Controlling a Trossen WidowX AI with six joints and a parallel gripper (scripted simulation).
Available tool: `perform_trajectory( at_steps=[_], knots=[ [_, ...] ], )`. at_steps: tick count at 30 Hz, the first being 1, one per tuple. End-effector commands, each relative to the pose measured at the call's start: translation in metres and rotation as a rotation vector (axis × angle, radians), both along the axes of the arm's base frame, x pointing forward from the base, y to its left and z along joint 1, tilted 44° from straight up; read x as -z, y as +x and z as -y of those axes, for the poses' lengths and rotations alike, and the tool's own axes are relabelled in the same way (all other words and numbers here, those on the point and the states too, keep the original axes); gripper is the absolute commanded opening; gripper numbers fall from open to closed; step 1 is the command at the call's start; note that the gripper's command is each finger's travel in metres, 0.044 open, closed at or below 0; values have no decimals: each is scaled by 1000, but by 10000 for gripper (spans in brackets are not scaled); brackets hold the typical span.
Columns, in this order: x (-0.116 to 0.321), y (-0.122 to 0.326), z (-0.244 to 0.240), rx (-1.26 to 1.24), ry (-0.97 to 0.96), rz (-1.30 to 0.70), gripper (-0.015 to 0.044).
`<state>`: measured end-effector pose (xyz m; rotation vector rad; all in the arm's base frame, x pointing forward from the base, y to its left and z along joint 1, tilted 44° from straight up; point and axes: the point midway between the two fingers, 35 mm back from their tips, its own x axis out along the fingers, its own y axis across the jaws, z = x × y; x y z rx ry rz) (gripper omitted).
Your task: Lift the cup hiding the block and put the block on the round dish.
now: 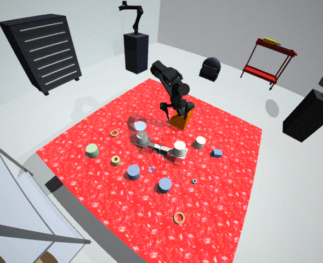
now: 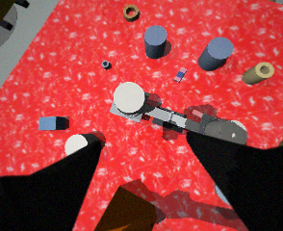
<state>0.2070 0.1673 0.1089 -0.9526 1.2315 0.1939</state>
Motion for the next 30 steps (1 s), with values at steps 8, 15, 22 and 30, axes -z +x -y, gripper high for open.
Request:
perform_trajectory(
  at_steps=[8,15,22,30],
  knots=[
    [-6,-21,33,46,14,336,440],
    [-9,-31,53,59,79,555,440],
    [-9,-32,55,62,88,577,440],
    [-14,-16,60,230,111,593,440]
  ],
)
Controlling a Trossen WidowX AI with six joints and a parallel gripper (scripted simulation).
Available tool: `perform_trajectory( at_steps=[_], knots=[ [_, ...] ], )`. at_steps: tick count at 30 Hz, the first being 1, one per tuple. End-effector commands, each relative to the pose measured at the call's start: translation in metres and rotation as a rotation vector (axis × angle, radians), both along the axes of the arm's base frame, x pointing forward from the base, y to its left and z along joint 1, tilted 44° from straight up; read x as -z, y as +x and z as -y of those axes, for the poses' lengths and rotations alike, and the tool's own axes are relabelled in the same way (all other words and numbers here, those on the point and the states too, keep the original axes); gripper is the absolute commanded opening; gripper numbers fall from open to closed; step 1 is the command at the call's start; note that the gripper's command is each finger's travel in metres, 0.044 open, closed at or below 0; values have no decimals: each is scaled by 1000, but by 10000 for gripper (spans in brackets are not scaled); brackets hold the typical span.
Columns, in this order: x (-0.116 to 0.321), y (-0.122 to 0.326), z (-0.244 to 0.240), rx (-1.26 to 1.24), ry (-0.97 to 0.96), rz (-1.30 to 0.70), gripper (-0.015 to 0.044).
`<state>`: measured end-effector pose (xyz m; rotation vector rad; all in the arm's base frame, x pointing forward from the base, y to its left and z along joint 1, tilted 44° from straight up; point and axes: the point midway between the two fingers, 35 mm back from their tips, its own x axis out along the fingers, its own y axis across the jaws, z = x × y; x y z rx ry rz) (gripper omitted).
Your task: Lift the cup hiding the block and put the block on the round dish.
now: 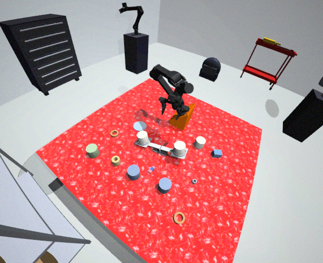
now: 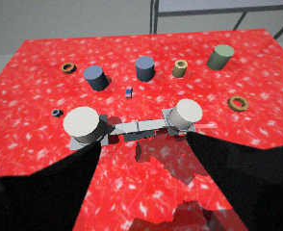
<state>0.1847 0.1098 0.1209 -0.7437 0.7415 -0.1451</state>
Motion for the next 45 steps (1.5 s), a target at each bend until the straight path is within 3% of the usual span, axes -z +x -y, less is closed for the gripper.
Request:
perform_trajectory(
  at_steps=[1,24,45],
  knots=[
    [-3,9,3,88,40,7,440],
    [-12,80,45,740,353,137,440],
    [-14,139,121,1341,571,391,440]
  ],
)
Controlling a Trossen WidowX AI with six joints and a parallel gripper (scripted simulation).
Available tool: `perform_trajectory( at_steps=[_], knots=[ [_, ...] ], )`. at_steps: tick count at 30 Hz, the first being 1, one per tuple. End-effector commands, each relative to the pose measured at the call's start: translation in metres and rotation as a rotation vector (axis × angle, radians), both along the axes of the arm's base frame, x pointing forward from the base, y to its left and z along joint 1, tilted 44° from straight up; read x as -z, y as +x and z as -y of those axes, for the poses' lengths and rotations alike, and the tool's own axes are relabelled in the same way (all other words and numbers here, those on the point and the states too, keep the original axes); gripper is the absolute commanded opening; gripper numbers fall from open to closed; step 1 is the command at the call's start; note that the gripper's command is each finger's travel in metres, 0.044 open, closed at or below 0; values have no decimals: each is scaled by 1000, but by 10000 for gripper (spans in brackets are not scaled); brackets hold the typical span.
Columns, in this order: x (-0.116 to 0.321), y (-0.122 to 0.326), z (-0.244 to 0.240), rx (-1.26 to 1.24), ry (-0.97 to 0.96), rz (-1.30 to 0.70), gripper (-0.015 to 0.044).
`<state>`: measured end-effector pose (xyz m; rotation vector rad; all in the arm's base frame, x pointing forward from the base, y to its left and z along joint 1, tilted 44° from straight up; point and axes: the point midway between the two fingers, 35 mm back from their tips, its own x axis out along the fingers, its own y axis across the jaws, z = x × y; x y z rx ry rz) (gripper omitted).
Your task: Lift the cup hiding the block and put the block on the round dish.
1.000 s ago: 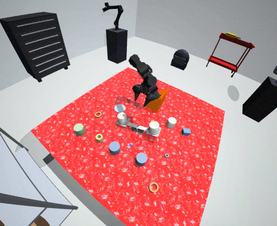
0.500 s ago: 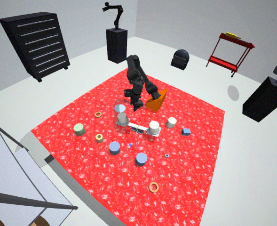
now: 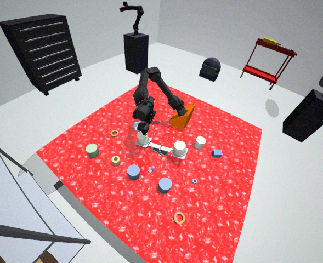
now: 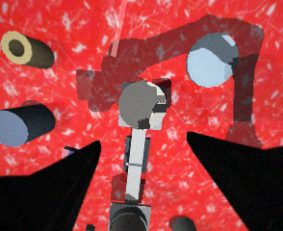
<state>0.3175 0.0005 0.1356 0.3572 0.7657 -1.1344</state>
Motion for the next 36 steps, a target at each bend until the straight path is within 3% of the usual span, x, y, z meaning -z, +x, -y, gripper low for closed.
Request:
perform_trajectory(
  at_steps=[1,36],
  knots=[
    [0,9,16,114,22,40,440],
    [35,22,61,191,34,69,440]
  ],
)
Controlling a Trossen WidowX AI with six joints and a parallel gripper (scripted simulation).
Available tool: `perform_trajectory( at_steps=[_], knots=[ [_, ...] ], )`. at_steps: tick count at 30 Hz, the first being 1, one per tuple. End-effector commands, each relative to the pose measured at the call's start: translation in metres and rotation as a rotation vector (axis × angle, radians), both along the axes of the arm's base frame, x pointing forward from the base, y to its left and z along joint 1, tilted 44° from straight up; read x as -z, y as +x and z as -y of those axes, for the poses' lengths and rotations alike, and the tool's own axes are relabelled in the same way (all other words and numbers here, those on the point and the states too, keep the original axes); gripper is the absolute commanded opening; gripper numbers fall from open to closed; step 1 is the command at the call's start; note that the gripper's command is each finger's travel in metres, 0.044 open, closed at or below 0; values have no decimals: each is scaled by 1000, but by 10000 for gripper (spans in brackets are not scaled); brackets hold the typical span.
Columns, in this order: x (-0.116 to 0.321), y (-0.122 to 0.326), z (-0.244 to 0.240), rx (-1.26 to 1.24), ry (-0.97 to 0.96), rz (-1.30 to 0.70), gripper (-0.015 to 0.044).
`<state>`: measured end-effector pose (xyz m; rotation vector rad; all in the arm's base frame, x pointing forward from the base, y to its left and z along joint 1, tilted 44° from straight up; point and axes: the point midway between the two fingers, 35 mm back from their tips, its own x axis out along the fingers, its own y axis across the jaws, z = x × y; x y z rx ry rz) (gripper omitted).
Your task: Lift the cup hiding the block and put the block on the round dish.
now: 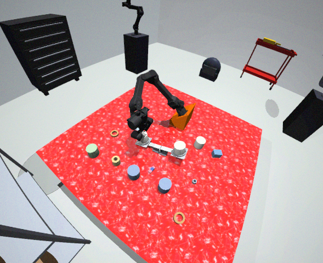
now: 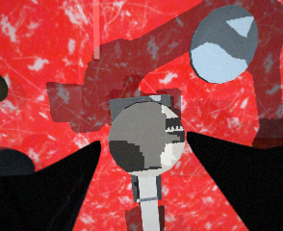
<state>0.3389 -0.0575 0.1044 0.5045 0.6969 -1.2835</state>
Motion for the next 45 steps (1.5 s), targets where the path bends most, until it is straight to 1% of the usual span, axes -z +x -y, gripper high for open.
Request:
perform_trajectory(
  at_steps=[1,19,22,31,42,43,45],
  knots=[
    [5,0,4,-1,2,-4,440],
    [23,2,23,-1,-1,-2,440],
    [23,2,23,-1,-1,-2,361],
    [23,2,23,-1,-1,-2,301],
    [17,3,16,-1,2,-3,12],
    [16,3,15,-2,2,-3,0],
    [15,3,13,-2,3,-3,0]
  ],
)
